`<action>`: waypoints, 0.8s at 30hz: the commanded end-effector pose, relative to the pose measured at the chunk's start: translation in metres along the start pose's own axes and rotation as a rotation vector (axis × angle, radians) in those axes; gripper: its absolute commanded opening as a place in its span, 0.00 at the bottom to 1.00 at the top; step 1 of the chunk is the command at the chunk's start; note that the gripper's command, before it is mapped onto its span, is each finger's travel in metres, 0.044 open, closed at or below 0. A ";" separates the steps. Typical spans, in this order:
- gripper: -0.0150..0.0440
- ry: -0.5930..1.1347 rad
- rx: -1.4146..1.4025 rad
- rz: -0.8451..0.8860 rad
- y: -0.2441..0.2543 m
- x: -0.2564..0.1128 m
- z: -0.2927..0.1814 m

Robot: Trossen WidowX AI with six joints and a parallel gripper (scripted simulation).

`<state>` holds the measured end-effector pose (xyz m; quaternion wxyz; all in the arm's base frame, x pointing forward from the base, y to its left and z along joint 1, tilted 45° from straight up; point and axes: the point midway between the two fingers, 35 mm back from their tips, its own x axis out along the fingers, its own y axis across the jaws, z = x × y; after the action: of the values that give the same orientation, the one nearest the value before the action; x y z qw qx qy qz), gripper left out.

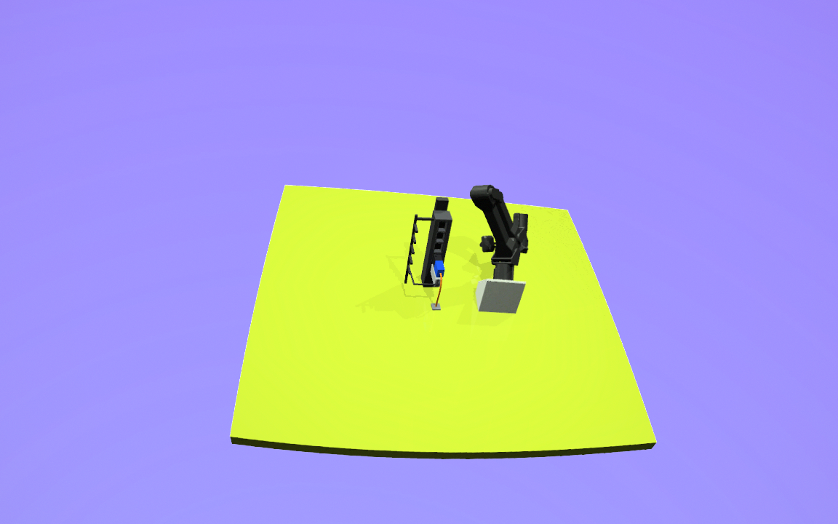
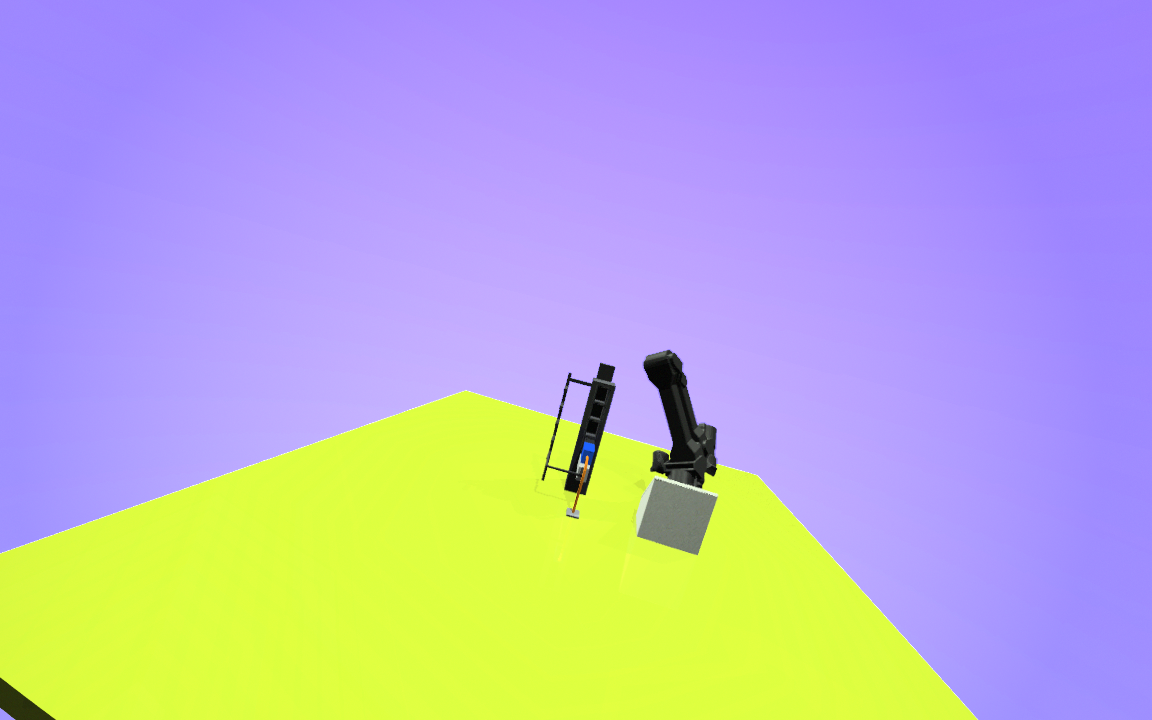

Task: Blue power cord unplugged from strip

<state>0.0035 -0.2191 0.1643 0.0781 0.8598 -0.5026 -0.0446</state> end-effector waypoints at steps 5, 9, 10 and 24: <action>0.71 0.002 -0.056 -0.021 -0.003 0.005 -0.003; 0.53 0.009 -0.162 -0.062 -0.008 0.014 -0.008; 0.53 0.011 -0.189 -0.072 -0.010 0.017 -0.009; 0.53 0.055 -0.482 -0.185 -0.032 0.042 -0.025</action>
<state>0.0477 -0.2355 0.1799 0.2604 0.8633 -0.4108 -0.1344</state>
